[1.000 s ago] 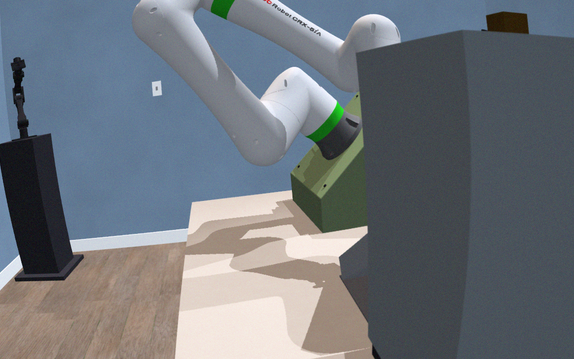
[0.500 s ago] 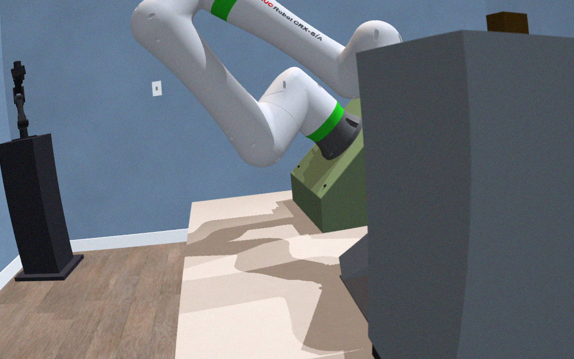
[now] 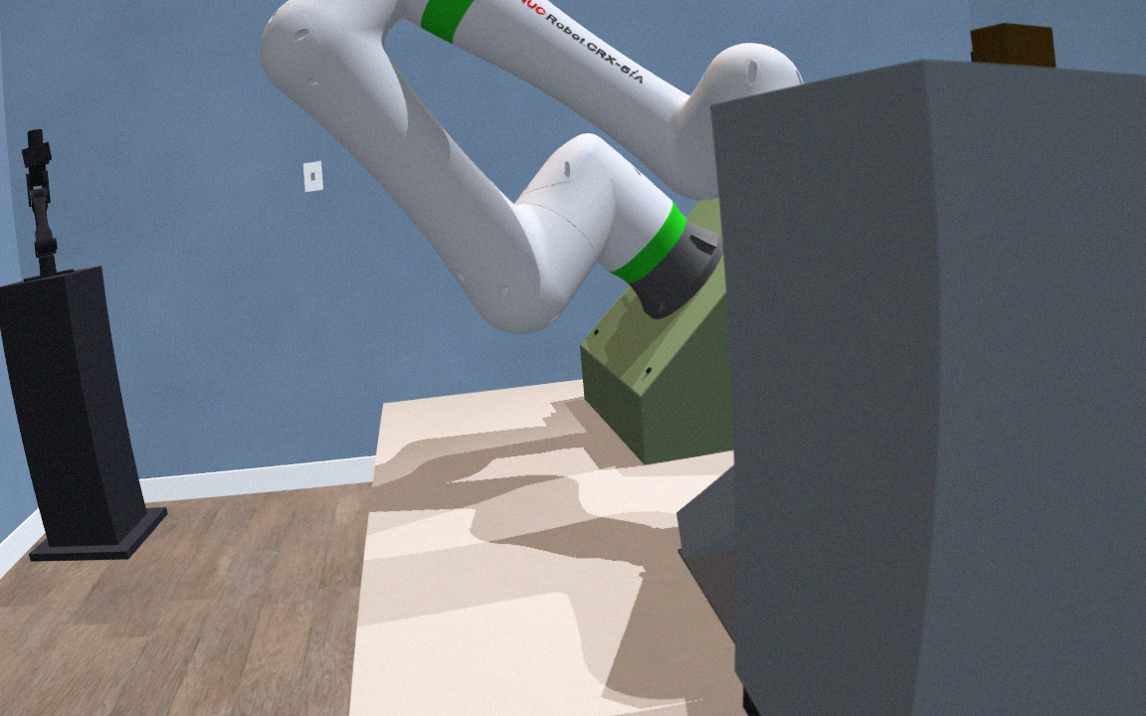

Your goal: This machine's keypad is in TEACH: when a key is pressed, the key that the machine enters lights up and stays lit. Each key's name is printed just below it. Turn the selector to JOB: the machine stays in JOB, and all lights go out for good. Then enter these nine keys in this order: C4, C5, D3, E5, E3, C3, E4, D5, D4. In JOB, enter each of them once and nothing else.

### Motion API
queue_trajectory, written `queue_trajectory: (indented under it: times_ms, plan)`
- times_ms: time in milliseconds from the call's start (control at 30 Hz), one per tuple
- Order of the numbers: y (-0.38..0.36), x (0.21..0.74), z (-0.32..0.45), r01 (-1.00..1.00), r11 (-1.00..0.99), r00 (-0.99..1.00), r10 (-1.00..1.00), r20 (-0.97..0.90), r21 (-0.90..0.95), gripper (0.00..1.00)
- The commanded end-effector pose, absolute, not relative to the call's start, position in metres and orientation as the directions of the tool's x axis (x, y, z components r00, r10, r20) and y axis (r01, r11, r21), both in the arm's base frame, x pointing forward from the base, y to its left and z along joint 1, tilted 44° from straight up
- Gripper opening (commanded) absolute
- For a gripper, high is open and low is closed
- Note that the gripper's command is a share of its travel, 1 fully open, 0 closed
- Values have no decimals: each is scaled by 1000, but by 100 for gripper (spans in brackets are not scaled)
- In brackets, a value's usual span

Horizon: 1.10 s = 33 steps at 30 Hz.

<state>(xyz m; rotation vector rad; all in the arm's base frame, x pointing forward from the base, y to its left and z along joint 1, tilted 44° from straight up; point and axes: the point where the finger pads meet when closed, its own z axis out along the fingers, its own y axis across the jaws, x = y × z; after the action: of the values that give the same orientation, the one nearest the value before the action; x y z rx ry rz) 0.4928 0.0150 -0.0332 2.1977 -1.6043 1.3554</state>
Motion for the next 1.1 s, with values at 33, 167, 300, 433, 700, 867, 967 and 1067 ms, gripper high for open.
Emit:
queue_trajectory:
  times_ms: [33,167,300,433,700,867,967,1067]
  plan:
    - [15,493,-33,-806,-439,48,-716,696,-396,0]
    - [15,493,-33,-806,-439,48,-716,696,-396,0]
    - [15,493,-33,-806,-439,48,-716,696,-396,0]
    - [15,493,-34,-806,-439,48,-716,696,-396,0]
    - [14,495,-35,-806,-439,48,-716,696,-396,0]
    - [12,496,-37,-806,-439,48,-716,696,-396,0]
    - [11,497,-38,-806,-439,48,-716,696,-396,0]
    - [10,498,-39,-806,-439,48,-716,696,-396,0]
